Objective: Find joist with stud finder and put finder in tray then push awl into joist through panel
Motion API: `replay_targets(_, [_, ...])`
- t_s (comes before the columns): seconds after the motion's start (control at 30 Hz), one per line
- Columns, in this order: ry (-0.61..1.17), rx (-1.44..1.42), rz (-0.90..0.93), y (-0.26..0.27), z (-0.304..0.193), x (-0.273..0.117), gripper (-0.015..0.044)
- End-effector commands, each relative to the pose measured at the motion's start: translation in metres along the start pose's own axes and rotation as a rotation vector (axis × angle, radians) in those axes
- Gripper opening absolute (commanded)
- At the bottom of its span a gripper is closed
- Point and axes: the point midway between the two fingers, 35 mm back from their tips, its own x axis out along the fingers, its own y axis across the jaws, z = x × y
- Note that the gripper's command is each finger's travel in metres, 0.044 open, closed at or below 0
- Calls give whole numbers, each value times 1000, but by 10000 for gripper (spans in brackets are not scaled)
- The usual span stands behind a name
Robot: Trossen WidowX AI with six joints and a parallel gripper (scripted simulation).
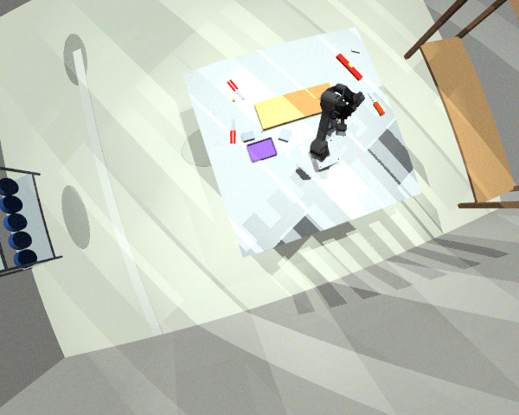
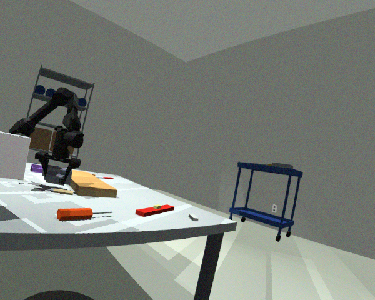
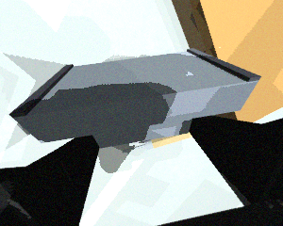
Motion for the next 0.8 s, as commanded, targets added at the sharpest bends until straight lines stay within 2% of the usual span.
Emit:
replay_targets(0.0, [11,-11,-13,-3,0,-17,0])
replay_targets(0.27, [11,-10,-12,-2,2,-34,0])
replay_targets(0.77, [47,-8,-7,-1,4,-34,0])
